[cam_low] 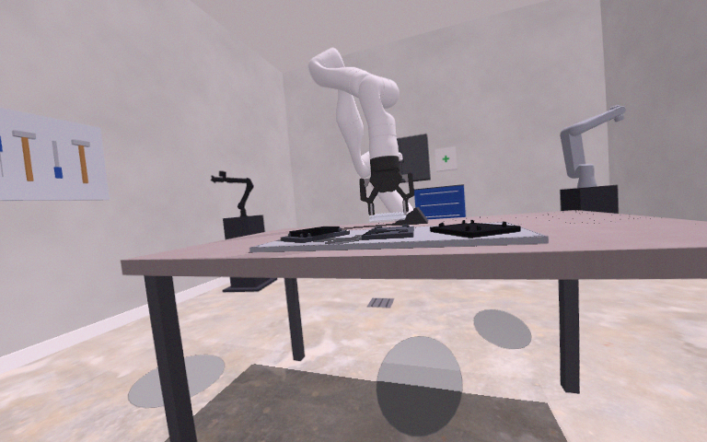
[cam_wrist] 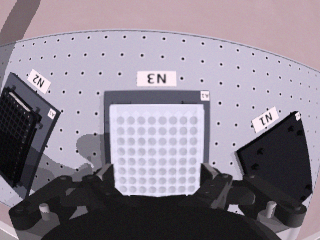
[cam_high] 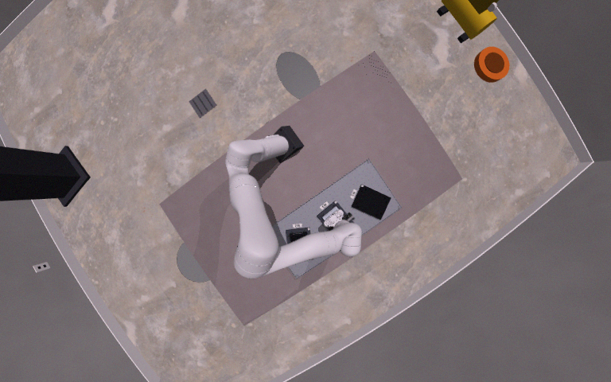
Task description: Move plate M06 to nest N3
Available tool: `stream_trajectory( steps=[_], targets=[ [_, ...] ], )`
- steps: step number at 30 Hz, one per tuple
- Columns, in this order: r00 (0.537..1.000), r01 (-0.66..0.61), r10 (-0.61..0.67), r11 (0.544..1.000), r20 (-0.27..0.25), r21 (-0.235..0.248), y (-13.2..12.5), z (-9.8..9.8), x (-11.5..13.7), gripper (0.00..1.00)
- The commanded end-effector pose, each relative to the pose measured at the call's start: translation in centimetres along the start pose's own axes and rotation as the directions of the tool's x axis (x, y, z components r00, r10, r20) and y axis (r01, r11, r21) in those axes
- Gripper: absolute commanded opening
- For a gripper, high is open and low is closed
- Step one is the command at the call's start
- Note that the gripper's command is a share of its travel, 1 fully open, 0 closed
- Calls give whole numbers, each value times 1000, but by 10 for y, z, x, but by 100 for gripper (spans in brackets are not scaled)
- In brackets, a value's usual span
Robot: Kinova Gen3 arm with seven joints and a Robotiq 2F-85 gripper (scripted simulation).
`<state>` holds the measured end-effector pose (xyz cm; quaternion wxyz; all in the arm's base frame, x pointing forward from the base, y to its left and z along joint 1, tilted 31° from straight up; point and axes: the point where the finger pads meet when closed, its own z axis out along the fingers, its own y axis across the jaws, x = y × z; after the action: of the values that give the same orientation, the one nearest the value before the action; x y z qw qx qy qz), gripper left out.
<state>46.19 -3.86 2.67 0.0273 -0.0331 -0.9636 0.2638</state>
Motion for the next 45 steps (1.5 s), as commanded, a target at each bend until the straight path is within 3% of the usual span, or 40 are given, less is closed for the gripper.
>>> stream_trajectory(
  steps=[1,20,45],
  targets=[
    [1000,-10,10,1000,-2,0,0,2,1,0],
    [1000,-9,9,1000,0,2,-2,22,1,0],
    [1000,-9,9,1000,-2,0,-1,20,1,0]
  ],
)
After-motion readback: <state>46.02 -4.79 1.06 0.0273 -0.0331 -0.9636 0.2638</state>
